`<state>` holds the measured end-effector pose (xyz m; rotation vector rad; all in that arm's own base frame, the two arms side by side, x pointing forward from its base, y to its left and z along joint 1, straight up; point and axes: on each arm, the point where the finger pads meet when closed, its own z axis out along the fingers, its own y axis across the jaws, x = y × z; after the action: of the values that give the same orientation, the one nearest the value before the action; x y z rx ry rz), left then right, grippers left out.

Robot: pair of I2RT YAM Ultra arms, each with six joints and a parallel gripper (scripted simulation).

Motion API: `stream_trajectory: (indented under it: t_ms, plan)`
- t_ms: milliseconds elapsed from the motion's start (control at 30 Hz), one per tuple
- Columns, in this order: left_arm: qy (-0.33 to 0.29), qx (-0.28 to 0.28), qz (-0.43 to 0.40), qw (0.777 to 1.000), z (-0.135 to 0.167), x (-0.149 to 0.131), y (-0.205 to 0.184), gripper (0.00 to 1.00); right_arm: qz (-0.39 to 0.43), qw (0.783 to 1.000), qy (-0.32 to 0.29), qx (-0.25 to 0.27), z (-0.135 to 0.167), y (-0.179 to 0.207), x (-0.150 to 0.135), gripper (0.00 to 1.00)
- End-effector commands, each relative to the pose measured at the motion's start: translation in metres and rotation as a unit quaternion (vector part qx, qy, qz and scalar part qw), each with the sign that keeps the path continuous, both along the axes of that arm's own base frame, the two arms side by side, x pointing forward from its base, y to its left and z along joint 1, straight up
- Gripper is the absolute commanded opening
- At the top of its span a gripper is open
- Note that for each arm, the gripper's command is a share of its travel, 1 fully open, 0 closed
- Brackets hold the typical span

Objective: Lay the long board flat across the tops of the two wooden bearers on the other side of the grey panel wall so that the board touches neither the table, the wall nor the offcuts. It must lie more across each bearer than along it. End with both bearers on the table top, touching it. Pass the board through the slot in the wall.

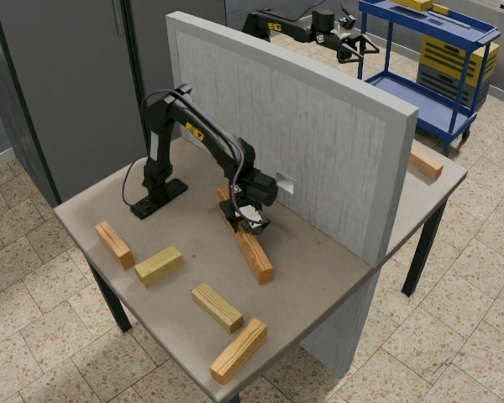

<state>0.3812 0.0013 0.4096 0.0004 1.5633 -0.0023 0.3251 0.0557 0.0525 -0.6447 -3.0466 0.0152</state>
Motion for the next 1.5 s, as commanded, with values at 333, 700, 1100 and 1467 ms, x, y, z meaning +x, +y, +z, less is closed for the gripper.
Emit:
stream_trajectory:
  t_ms: [333, 700, 1100, 1467]
  plan:
    - [-0.026, -0.001, 0.002, 1.000, 0.016, -0.007, 0.000, 1.00, -0.004, 0.999, -0.053, 0.005, 0.048, -0.001, 0.018, 0.00]
    - [-0.026, -0.001, 0.002, 1.000, 0.016, -0.007, 0.000, 1.00, 0.010, 0.991, -0.088, 0.099, 0.047, 0.008, 0.025, 0.00]
    - [-0.026, -0.001, 0.002, 1.000, 0.016, -0.007, 0.000, 1.00, 0.065, 0.923, -0.223, 0.307, 0.077, 0.019, 0.042, 0.00]
    - [-0.026, -0.001, 0.002, 1.000, 0.016, -0.007, 0.000, 1.00, 0.034, 0.876, -0.245, 0.413, 0.044, -0.004, 0.018, 0.00]
